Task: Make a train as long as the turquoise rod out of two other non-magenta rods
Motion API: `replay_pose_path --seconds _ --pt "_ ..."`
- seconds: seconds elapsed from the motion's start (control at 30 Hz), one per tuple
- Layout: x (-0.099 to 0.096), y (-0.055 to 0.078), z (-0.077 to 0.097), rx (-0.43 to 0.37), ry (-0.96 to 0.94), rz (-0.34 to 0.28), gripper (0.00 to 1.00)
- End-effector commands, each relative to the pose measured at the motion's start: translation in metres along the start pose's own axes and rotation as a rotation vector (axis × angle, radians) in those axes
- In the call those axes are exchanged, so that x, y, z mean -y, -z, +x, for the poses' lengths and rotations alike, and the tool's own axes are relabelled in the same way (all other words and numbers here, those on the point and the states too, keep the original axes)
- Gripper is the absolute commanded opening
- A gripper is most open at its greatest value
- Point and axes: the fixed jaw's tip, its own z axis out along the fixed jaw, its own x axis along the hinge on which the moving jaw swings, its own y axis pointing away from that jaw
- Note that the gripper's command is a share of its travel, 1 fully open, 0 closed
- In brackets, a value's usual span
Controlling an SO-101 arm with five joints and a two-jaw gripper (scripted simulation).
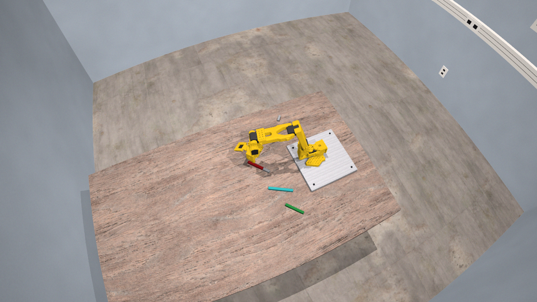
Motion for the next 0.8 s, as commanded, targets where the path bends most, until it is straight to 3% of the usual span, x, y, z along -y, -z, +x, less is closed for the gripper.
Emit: replay_pose_path --seconds 0.0,0.6,0.77 --pt "-0.002 0.004 0.0 0.01 0.002 -0.009 0.17" --pt "-0.002 0.004 0.001 0.011 0.004 -0.009 0.17" --pt "-0.002 0.015 0.007 0.034 0.079 -0.025 0.17"
